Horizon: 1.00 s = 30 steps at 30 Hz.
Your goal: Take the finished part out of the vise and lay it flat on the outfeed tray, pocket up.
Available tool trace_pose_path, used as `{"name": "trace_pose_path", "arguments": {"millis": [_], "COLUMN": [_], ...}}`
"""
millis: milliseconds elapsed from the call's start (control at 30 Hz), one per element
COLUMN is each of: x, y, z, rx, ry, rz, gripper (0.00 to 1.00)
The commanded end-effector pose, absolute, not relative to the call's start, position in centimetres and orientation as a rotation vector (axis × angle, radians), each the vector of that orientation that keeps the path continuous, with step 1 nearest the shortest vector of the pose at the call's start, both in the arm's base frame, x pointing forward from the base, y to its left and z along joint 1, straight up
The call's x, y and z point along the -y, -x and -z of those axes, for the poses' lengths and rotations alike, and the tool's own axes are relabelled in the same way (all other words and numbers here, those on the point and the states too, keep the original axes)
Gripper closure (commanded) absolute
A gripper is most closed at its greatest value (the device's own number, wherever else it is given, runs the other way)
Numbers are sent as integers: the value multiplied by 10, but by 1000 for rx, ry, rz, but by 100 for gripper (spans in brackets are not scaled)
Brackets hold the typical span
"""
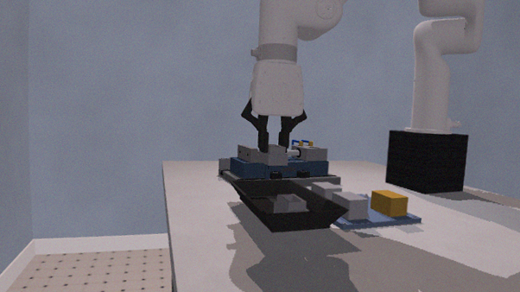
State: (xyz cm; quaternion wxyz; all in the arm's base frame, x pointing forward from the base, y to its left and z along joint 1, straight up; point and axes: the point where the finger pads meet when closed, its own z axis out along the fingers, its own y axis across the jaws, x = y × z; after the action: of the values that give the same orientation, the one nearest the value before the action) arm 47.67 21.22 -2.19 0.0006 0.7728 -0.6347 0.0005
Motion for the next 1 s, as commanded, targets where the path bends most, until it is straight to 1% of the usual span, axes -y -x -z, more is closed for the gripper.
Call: {"name": "trace_pose_path", "arguments": {"millis": [0, 967], "x": [-213, -214], "y": [-479, -480], "z": [25, 74], "rx": [1997, 1997], "ry": [-2431, -2431], "rz": [-5, -5], "gripper": [100, 100]}}
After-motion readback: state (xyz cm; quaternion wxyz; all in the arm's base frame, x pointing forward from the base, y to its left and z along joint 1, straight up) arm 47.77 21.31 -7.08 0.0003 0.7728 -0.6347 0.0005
